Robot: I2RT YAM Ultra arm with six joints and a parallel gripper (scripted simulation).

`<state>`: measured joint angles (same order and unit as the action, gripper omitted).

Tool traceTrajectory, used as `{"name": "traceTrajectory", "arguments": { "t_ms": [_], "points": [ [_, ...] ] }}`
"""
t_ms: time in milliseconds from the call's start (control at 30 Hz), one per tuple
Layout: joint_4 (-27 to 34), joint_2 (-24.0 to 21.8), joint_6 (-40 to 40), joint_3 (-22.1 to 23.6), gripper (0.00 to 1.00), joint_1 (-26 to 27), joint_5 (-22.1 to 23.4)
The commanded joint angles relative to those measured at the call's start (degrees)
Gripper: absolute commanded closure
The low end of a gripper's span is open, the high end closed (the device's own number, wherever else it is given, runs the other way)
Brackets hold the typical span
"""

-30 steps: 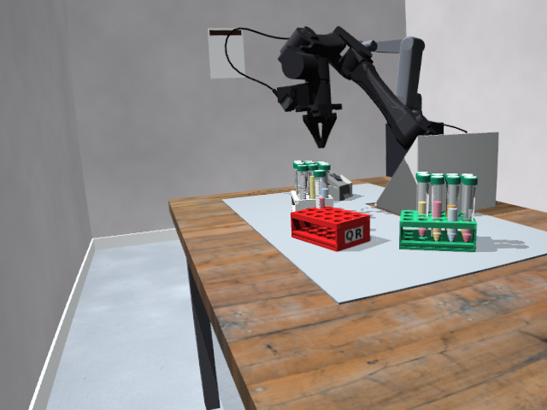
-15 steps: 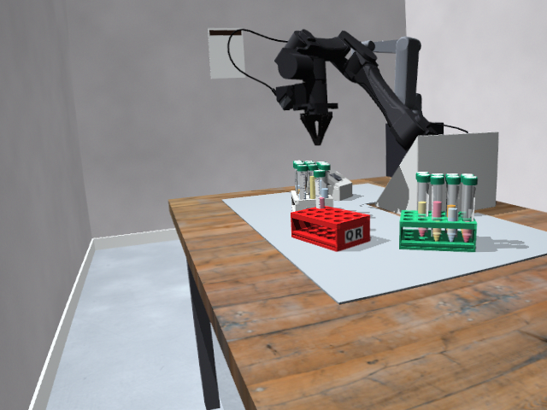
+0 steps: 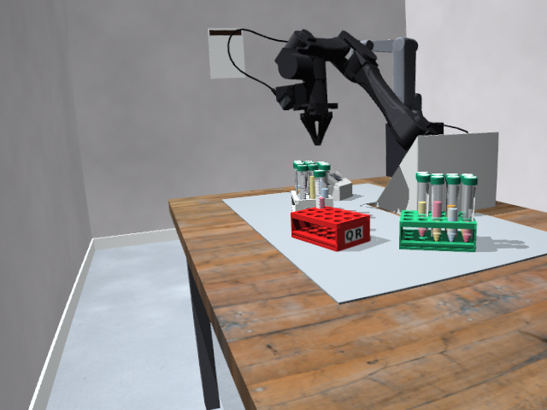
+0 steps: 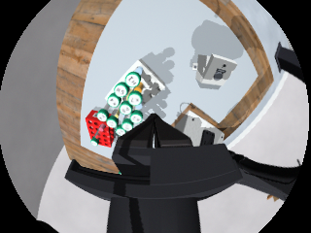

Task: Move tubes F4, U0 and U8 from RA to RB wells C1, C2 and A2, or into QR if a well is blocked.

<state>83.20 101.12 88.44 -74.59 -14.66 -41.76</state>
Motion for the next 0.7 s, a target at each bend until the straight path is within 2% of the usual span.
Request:
{"name": "traceTrajectory", "arguments": {
  "t_ms": [0, 633, 667],
  "points": [
    [1.3, -0.9, -0.4, 0.6, 1.0, -1.3, -1.2],
    [1.3, -0.9, -0.4, 0.6, 1.0, -1.3, -1.2],
    [1.5, -1.9, -1.0, 1.3, 1.0, -0.9, -1.4]
  ]
}}
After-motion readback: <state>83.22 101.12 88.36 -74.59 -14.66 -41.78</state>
